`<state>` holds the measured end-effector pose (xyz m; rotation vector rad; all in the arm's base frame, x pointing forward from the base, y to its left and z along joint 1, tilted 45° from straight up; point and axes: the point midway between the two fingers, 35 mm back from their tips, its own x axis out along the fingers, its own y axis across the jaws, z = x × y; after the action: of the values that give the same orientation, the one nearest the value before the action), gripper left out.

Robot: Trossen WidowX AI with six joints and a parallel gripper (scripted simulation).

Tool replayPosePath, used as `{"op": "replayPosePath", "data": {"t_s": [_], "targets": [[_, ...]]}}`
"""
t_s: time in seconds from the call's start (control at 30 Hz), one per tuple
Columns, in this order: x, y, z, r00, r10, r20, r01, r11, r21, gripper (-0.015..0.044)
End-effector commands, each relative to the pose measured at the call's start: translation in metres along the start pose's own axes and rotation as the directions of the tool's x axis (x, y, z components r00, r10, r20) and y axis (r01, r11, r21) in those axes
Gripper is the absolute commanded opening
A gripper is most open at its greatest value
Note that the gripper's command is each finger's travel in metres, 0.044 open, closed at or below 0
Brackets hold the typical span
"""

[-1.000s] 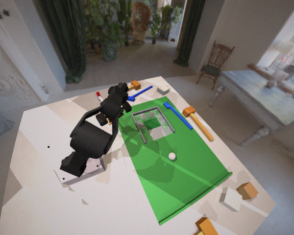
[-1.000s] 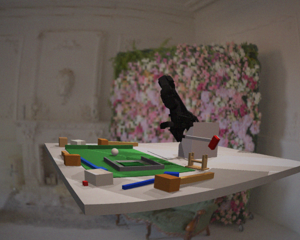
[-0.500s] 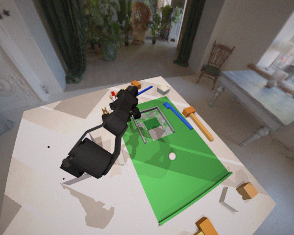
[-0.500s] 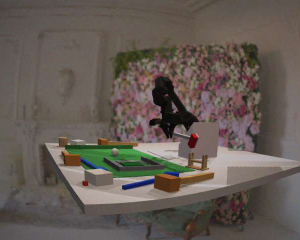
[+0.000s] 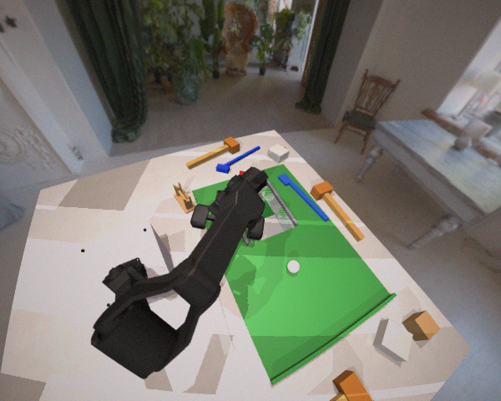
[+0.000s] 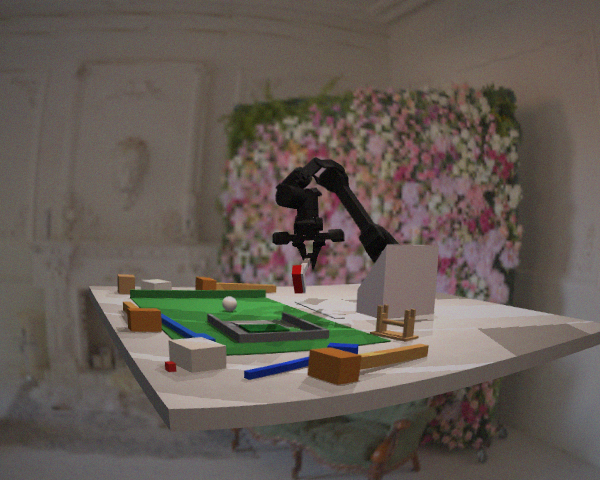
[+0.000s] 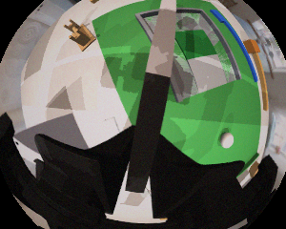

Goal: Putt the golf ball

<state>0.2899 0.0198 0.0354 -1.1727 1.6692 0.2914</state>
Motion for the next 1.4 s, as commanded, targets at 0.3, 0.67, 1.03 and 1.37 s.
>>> {"op": "replayPosePath", "data": {"t_s": [0.3,0.67,1.03,1.37], "targets": [[-0.024,-0.050,-0.087,0.996,-0.066,-0.056,0.085,0.877,0.474,0.0000],[-0.041,-0.066,-0.163,0.987,-0.096,-0.131,0.162,0.637,0.754,0.0000],[-0.047,-0.067,-0.194,0.979,-0.104,-0.174,0.203,0.511,0.835,0.0000],[-0.028,-0.070,-0.196,0.979,-0.104,-0.173,0.202,0.511,0.836,0.0000]]}}
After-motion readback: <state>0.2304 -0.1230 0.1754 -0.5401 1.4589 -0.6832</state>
